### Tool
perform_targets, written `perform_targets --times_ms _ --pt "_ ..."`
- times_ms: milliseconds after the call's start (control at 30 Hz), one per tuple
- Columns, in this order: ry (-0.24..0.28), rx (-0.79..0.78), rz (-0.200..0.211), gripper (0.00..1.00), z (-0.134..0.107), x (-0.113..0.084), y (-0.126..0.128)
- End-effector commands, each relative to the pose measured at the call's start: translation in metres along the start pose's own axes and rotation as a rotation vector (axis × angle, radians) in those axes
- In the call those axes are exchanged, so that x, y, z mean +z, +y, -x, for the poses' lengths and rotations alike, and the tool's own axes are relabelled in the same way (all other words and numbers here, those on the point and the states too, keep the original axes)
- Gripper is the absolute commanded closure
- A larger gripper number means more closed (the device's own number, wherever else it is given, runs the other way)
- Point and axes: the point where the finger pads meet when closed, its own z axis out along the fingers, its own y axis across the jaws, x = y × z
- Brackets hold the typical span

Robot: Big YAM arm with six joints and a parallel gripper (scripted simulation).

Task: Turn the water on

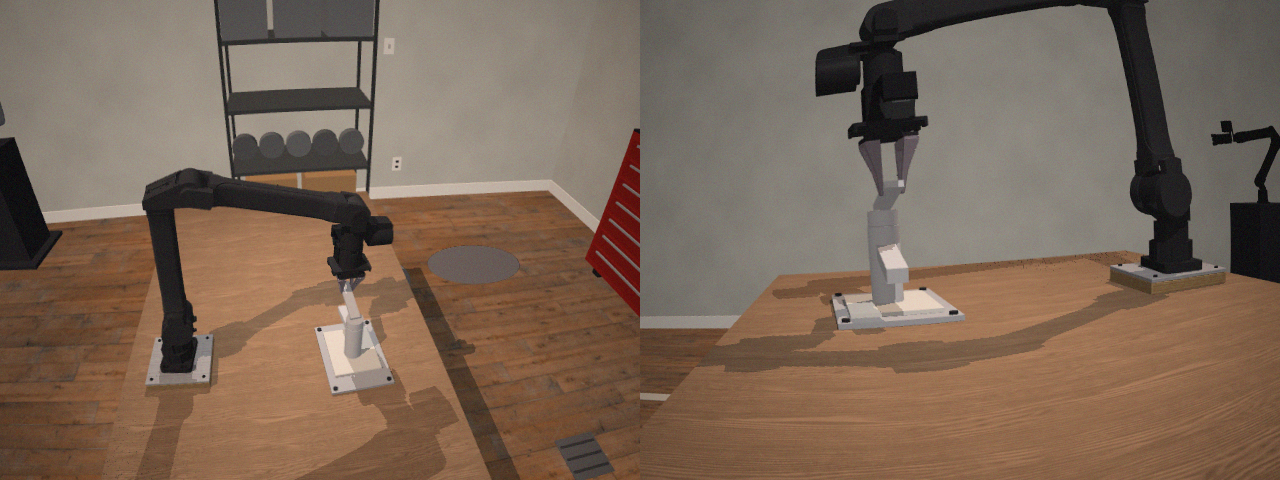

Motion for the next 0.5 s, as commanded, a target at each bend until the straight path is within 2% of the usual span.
perform_targets --times_ms 0,467 --pt "0.024 0.025 -0.113 1.00 -0.0244 -0.0626 -0.0122" --pt "0.025 0.025 -0.113 1.00 -0.0329 -0.0697 -0.0110"
